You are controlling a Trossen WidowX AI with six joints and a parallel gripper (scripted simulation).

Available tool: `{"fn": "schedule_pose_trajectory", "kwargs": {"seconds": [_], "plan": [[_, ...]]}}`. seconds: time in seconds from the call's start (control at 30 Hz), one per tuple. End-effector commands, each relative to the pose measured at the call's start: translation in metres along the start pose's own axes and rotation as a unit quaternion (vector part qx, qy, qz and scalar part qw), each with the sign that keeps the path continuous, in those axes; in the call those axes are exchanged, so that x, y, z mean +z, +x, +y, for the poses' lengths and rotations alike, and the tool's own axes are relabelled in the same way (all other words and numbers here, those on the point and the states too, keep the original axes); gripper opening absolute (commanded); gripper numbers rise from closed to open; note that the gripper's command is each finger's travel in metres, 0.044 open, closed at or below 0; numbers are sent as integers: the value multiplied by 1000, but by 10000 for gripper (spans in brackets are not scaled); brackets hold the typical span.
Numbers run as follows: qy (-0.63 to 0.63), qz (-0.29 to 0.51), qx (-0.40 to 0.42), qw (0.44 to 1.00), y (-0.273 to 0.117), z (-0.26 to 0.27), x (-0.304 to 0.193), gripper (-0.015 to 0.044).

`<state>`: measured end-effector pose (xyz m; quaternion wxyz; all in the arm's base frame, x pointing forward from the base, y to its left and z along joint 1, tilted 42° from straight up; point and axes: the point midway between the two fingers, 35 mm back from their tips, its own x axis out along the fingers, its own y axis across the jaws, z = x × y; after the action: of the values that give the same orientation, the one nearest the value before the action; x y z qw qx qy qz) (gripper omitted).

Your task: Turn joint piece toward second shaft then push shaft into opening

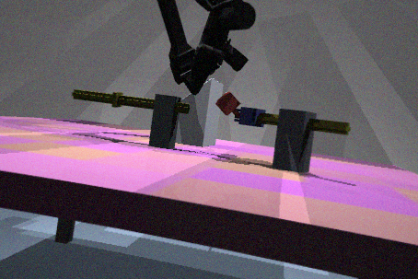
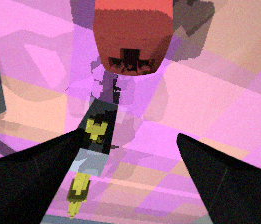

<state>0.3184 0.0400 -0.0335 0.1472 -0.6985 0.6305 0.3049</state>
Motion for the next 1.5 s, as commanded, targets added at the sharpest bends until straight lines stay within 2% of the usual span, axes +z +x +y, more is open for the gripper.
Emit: {"fn": "schedule_pose_trajectory", "kwargs": {"seconds": [0.0, 0.13, 0.57, 1.37, 1.47], "plan": [[-5, 5, 1, 1000, 15, 3, 2, 440], [-5, 4, 1, 1000, 14, 3, 6, 440], [-5, 2, 0, 1000, 1, 4, 70, 440], [-5, 3, 0, 1000, 31, 4, 71, 440], [-5, 3, 0, 1000, 31, 4, 71, 361]]}}
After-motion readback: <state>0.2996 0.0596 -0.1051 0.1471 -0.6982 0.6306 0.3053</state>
